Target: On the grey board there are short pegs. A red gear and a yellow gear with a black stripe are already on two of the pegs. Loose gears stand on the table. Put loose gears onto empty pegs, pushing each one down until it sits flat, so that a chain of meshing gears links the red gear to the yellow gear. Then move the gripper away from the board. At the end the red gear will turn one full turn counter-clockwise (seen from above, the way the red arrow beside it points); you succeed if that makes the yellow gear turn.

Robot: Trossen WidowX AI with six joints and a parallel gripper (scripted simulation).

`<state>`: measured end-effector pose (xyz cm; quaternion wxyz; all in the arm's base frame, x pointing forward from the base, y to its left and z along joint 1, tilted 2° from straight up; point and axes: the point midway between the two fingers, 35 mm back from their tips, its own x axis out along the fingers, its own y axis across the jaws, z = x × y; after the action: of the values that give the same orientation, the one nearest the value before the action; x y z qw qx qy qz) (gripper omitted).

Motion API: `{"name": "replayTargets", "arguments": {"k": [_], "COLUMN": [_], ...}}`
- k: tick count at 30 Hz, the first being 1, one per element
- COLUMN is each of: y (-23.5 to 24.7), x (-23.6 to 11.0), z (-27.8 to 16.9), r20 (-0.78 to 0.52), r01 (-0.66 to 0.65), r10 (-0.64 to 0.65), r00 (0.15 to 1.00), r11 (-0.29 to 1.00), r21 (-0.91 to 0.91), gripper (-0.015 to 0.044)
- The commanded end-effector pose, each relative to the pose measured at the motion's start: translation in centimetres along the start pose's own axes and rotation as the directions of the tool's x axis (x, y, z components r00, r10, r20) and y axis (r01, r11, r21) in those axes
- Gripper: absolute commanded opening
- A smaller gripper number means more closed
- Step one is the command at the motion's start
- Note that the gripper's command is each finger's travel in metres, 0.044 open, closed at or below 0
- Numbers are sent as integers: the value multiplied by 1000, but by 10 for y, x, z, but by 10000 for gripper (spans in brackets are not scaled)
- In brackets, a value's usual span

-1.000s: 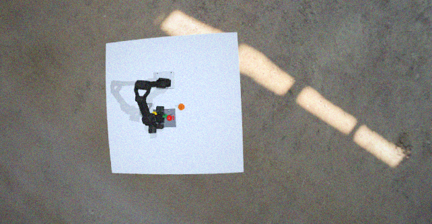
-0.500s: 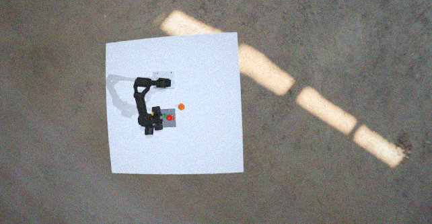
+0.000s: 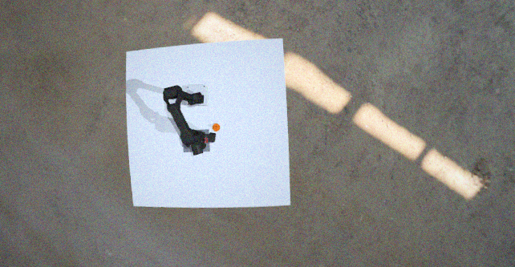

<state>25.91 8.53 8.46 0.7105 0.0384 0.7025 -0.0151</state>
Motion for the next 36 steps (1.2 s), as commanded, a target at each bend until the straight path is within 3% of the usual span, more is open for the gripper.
{"name": "replayTargets", "arguments": {"k": [1,3,14,36], "y": [40,43,44,45], "x": [3,3,3,41], "z": [-49,-54,-55,-56], "r20": [-11,-11,-12,-12], "r01": [-12,-13,-13,-13], "r10": [6,7,7,7], "r00": [1000,1000,1000,1000], "r11": [686,623,623,623], "r21": [-728,-782,-782,-782], "gripper": [440,440,440,440]}}
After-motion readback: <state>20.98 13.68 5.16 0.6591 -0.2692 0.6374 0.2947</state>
